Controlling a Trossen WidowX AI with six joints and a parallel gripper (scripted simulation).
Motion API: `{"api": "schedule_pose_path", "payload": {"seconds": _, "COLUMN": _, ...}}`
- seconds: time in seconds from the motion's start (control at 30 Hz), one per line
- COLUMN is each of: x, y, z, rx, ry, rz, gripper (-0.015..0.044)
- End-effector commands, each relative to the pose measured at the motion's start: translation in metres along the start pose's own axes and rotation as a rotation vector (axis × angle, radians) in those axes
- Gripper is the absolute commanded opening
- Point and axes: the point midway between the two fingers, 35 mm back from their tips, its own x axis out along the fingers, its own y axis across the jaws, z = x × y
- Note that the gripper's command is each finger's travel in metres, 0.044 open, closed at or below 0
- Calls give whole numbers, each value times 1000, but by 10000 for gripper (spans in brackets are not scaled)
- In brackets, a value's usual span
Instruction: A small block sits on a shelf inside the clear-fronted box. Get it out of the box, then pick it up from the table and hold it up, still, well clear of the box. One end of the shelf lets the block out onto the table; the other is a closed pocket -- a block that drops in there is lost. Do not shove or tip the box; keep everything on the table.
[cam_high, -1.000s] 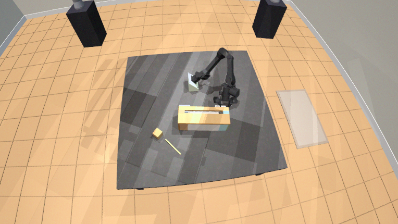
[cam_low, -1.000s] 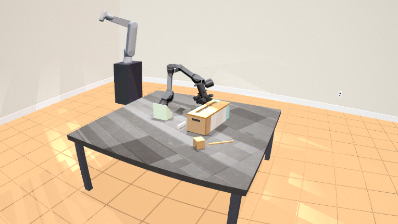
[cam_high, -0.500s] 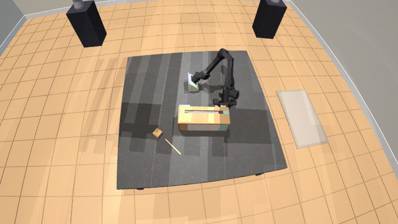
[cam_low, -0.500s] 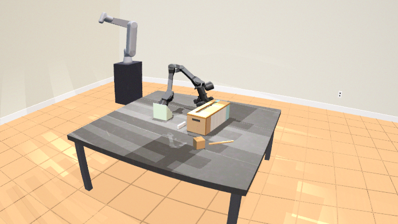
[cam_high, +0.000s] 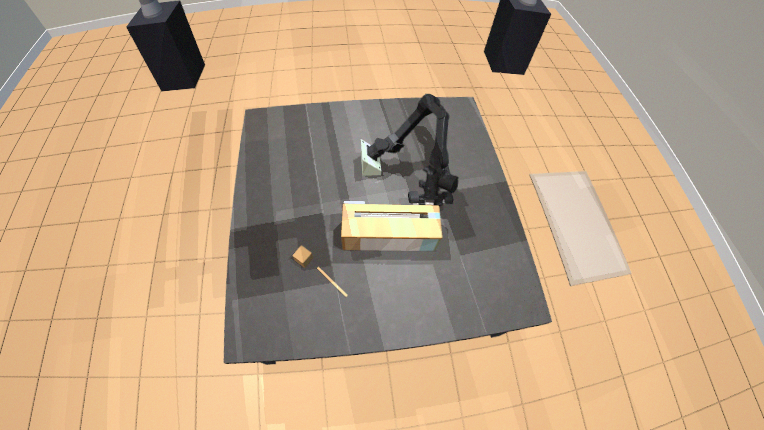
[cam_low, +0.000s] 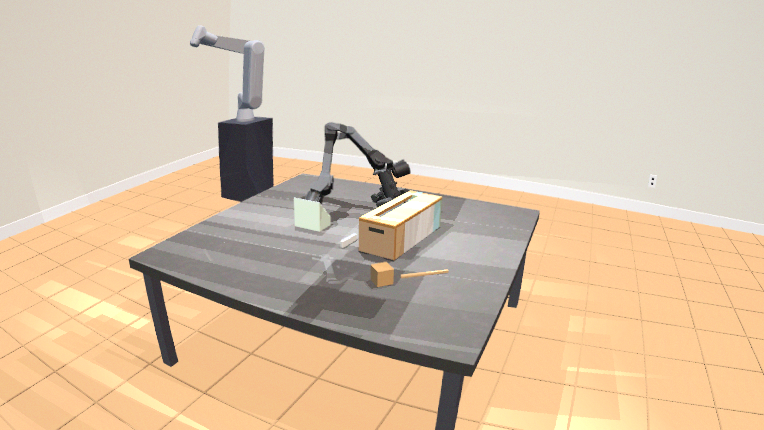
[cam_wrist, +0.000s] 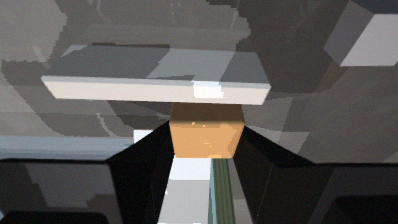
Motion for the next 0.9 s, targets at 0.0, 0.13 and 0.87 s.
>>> {"api": "schedule_pose_path", "payload": {"seconds": 0.0, "x": 1, "y": 2, "z": 1, "rx": 7, "ry": -2, "rz": 5, "gripper": 68}}
{"api": "schedule_pose_path", "payload": {"seconds": 0.13, "x": -6, "y": 2, "z": -3, "rx": 5, "ry": -2, "rz": 6, "gripper": 0}}
{"api": "schedule_pose_path", "payload": {"seconds": 0.87, "x": -61, "y": 14, "z": -26, "rx": 368, "ry": -23, "rz": 25, "gripper": 0}}
